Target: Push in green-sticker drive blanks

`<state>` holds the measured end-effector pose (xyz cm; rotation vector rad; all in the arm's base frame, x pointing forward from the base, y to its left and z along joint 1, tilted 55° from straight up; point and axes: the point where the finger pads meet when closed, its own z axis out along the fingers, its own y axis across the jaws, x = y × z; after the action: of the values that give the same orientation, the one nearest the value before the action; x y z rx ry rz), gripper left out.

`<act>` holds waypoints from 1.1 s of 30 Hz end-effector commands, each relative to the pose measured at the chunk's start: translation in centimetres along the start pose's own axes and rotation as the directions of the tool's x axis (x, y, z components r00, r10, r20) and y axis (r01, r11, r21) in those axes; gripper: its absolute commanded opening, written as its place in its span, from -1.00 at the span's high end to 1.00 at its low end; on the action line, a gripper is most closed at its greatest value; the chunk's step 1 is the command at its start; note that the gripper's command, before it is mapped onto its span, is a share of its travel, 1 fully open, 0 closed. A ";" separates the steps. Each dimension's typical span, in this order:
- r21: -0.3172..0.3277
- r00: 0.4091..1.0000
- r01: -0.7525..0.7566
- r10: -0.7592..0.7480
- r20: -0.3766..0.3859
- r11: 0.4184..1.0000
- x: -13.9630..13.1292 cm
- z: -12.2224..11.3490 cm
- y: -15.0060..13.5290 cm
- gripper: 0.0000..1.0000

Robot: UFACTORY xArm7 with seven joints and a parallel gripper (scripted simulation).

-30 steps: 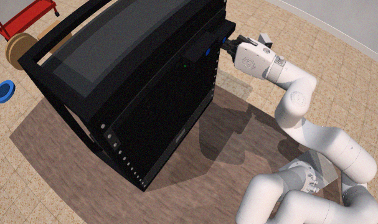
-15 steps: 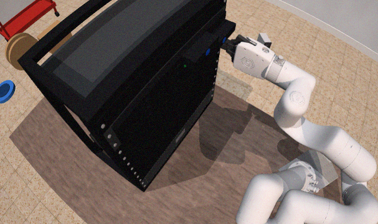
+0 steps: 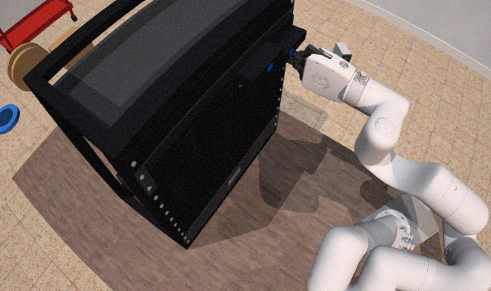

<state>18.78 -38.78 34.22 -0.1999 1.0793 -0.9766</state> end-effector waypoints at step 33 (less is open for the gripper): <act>0.001 1.000 0.003 -0.003 0.000 1.000 0.0 -9.1 -0.1 1.00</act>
<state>12.50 -36.51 30.40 -0.1964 1.0795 -0.9777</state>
